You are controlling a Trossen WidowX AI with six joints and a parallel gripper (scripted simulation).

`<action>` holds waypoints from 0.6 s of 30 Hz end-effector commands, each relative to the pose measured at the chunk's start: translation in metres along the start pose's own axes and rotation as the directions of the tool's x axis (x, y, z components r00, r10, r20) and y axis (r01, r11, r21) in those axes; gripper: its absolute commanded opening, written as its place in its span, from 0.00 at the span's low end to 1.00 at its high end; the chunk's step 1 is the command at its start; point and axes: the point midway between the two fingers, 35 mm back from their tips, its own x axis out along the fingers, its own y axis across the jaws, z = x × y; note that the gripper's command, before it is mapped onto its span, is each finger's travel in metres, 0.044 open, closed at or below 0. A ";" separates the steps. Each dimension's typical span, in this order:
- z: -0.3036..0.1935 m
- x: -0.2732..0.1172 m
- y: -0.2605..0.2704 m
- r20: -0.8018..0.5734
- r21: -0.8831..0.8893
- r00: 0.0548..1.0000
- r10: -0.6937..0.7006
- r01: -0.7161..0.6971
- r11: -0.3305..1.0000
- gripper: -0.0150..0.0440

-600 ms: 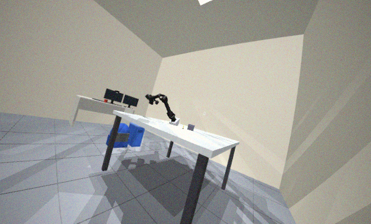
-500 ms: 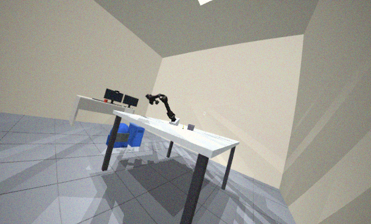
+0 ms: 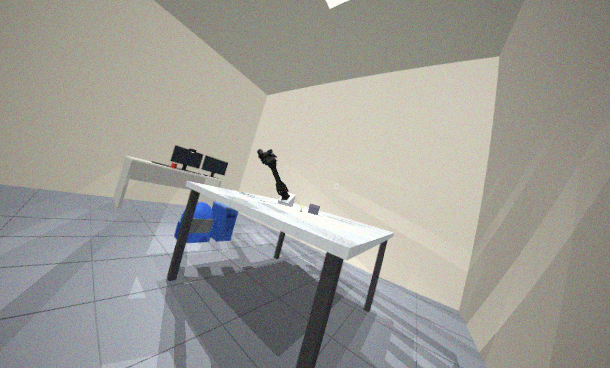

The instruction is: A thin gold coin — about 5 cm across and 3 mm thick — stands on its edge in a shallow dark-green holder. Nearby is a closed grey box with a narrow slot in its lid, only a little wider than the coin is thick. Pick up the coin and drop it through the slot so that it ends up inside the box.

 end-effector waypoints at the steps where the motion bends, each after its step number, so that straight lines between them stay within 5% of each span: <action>1: -0.044 0.032 0.012 -0.115 0.157 0.990 0.085 -0.067 0.985 0.53; 9: -0.157 0.080 0.052 -0.347 0.551 0.889 0.300 -0.066 0.832 0.53; 18: -0.290 0.084 0.118 -0.519 0.818 0.650 0.555 0.188 0.544 0.53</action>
